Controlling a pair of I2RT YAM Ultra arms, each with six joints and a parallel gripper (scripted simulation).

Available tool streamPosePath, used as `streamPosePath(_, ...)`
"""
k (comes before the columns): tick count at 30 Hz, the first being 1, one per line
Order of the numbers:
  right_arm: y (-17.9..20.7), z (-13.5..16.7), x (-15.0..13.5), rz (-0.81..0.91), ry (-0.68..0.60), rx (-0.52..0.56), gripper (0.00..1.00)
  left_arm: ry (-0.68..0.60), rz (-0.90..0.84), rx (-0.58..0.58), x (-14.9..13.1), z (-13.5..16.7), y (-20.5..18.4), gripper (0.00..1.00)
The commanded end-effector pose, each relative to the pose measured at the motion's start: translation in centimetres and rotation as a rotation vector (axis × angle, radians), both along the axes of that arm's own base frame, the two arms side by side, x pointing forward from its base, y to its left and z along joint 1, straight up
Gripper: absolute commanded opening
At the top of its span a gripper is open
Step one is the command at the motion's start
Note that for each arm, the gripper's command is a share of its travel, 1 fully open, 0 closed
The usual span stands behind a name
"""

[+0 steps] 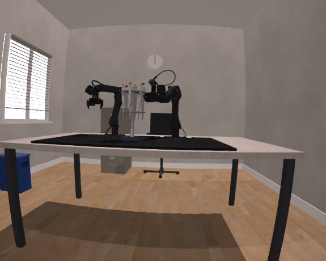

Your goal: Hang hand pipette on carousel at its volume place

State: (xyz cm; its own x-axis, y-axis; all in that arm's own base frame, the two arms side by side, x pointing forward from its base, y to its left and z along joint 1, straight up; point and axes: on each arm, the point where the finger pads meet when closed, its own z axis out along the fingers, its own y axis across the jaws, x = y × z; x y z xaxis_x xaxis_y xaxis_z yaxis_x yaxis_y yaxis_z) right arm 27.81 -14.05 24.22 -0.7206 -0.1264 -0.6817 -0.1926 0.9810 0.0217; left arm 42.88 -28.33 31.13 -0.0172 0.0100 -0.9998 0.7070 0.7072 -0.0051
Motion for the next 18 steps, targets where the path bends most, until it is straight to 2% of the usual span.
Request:
streamPosePath(1,-0.37,1.08,0.40,0.005,-0.047,-0.022,1.00,-0.052,-0.078,-0.031,-1.51,3.30,-1.22,0.12)
streamPosePath(18,-0.37,1.08,0.40,0.005,-0.047,-0.022,1.00,-0.067,-0.076,-0.037,-1.46,3.65,-1.13,0.12)
